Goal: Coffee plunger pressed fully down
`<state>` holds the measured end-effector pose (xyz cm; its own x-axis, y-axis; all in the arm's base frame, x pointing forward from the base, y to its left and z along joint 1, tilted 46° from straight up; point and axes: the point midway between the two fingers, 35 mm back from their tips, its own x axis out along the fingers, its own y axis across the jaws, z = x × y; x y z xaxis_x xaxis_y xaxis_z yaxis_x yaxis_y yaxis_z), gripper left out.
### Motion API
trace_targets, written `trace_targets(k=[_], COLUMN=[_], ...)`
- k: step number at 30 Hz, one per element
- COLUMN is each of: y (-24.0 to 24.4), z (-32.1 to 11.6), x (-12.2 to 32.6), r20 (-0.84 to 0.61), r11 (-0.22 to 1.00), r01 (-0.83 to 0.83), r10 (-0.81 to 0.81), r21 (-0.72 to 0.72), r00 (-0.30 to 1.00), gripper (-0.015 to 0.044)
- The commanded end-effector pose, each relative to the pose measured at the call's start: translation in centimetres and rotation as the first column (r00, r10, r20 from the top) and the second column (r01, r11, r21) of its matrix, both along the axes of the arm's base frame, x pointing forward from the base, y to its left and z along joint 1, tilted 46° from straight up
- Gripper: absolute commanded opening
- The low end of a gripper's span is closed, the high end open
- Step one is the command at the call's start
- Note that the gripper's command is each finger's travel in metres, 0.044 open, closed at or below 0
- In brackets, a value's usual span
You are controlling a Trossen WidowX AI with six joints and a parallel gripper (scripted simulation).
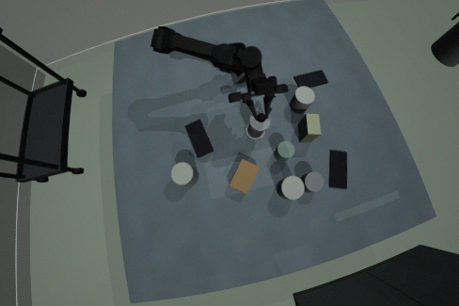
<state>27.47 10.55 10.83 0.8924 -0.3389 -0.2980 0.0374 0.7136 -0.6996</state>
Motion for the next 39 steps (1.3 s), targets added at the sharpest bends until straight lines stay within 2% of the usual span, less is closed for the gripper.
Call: trace_targets(k=[1, 4, 16, 23, 31, 39], y=[0.0, 0.0, 0.0, 1.1, 5.2, 5.3], z=[0.0, 0.0, 0.0, 0.8, 5.6, 5.8], x=[0.0, 0.0, 0.0, -0.1, -1.8, -1.8], r20=[-0.001, -0.001, -0.001, -0.012, -0.015, -0.014], r11=[1.000, 1.000, 1.000, 1.000, 1.000, 1.000], r01=[0.000, 0.000, 0.000, 0.004, 0.007, 0.007], r10=[0.000, 0.000, 0.000, -0.004, -0.007, -0.007], r21=[0.000, 0.000, 0.000, 0.002, -0.013, -0.014], r00=[1.000, 1.000, 1.000, 1.000, 1.000, 1.000], gripper=[0.0125, 0.0125, 0.0440, 0.0440, 0.0440, 0.0440])
